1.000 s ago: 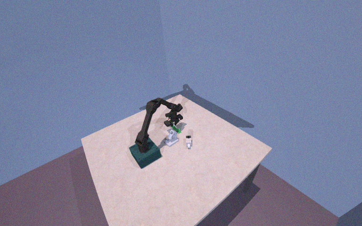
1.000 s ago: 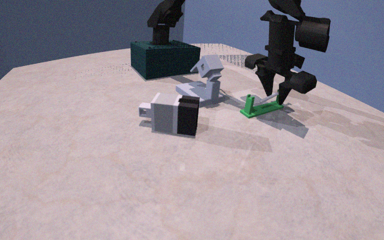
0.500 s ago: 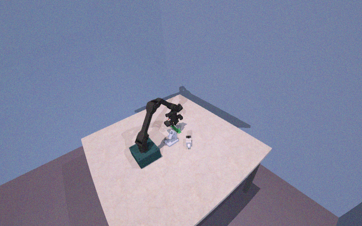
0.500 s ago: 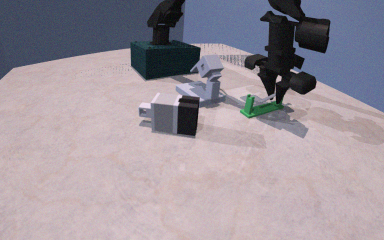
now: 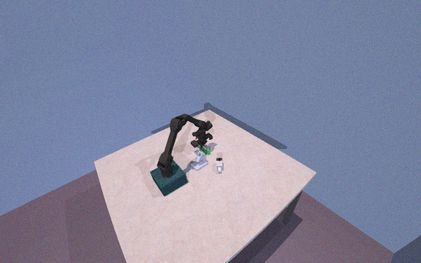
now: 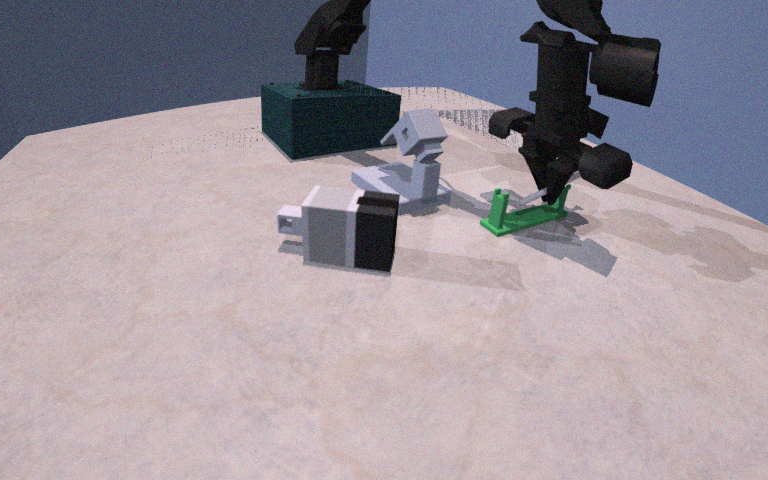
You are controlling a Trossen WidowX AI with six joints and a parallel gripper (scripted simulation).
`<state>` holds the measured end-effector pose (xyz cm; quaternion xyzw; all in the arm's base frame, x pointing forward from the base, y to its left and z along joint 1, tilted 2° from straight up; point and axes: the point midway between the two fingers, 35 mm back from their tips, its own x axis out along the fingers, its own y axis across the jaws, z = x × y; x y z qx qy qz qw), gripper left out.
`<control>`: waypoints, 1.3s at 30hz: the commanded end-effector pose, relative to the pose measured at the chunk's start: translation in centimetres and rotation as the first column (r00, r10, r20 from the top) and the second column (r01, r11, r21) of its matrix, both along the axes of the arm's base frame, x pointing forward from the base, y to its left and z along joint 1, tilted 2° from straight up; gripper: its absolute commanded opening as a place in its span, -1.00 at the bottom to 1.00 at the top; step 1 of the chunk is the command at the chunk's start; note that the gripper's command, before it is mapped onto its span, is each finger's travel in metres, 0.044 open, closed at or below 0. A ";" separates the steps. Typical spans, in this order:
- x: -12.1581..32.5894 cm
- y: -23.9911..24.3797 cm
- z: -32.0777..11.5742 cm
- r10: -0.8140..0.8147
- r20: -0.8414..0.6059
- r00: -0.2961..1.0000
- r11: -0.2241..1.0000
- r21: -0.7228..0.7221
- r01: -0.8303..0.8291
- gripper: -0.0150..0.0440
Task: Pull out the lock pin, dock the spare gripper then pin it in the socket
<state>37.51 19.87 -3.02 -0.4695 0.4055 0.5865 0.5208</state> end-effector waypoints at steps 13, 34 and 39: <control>-0.4 -0.3 2.5 -0.001 -0.020 1.000 1.000 -0.009 0.001 -0.49; 0.0 -2.3 3.0 -0.003 -0.027 1.000 1.000 -0.014 0.002 -0.49; 0.3 -3.8 3.6 -0.004 -0.026 1.000 1.000 -0.015 0.003 -0.49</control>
